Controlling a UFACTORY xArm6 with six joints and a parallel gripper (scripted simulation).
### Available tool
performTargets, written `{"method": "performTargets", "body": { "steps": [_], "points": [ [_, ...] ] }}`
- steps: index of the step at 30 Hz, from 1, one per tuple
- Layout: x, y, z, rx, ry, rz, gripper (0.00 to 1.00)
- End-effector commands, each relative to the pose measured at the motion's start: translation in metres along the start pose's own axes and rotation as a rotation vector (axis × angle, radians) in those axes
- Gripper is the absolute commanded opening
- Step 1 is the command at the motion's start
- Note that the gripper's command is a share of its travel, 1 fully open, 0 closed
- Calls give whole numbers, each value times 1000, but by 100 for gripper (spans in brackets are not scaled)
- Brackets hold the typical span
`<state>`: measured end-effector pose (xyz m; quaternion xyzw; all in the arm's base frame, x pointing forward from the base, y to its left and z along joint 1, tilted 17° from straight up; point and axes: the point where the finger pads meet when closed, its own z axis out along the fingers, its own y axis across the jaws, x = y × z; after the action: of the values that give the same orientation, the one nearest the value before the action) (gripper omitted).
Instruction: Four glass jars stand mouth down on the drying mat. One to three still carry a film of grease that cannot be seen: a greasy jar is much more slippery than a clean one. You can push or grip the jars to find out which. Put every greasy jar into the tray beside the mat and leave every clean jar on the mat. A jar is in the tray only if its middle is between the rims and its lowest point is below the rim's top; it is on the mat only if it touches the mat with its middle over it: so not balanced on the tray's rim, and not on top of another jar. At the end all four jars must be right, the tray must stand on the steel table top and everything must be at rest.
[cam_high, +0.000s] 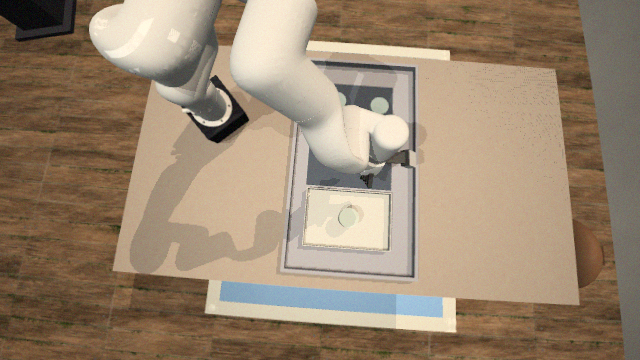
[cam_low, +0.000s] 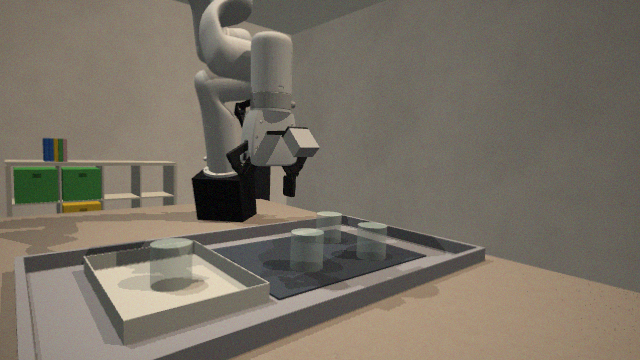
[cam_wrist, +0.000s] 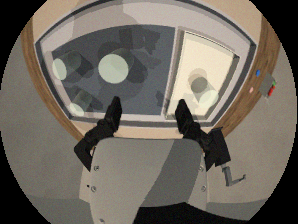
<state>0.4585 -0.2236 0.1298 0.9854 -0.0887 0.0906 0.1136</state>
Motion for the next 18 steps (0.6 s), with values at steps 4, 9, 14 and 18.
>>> {"method": "performTargets", "body": {
  "steps": [4, 9, 14, 18],
  "points": [
    [16, -63, -1, -8, 2, 2, 100],
    [25, -102, 0, -8, 2, 2, 100],
    [30, -126, 0, -8, 2, 2, 100],
    [37, -158, 0, -8, 2, 2, 100]
  ]
}}
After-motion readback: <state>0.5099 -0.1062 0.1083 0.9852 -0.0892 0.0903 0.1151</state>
